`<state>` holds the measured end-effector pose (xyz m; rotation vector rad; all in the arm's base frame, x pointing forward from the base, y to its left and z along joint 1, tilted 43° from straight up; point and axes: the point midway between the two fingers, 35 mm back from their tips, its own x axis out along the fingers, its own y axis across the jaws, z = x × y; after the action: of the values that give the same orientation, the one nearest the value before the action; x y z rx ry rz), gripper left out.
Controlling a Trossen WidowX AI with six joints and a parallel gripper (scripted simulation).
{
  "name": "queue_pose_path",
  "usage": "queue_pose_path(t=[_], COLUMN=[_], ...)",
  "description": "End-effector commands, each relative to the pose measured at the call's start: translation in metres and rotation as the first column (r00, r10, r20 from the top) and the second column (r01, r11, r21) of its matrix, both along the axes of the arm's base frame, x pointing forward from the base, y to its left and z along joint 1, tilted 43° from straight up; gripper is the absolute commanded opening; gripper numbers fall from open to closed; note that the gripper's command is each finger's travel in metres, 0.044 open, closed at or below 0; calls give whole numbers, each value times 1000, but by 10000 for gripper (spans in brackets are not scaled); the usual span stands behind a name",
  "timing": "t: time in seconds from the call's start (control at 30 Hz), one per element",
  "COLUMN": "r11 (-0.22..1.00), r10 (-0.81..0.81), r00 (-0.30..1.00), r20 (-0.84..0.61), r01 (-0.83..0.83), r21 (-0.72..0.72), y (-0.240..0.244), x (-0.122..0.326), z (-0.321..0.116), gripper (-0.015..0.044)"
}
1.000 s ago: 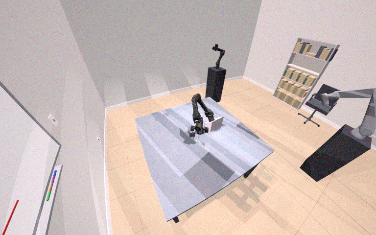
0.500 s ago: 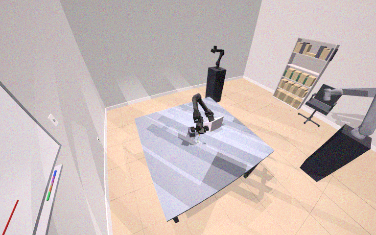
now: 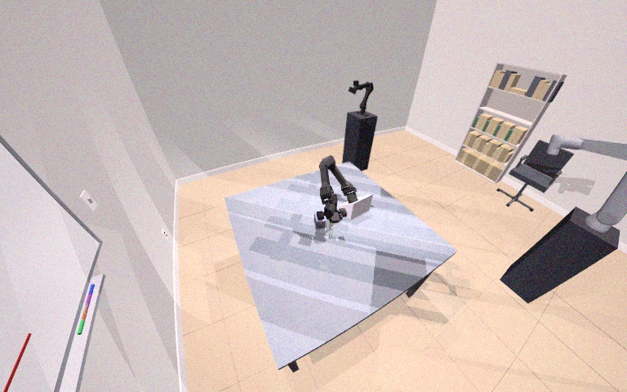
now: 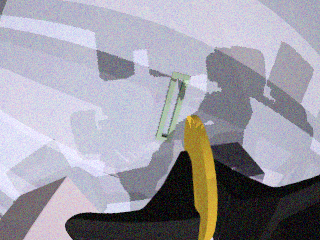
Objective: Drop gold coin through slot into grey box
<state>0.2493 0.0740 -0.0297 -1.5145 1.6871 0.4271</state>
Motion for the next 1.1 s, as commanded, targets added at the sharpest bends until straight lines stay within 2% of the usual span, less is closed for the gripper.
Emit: queue_pose_path(t=[0.0,1.07], r11=[1000,1000], r10=[3,8], r00=[1000,1000], r20=[6,8], r01=[-3,-8], r21=[6,-5], y=[-6,-67], x=[4,17], z=[9,65], gripper=[0,0])
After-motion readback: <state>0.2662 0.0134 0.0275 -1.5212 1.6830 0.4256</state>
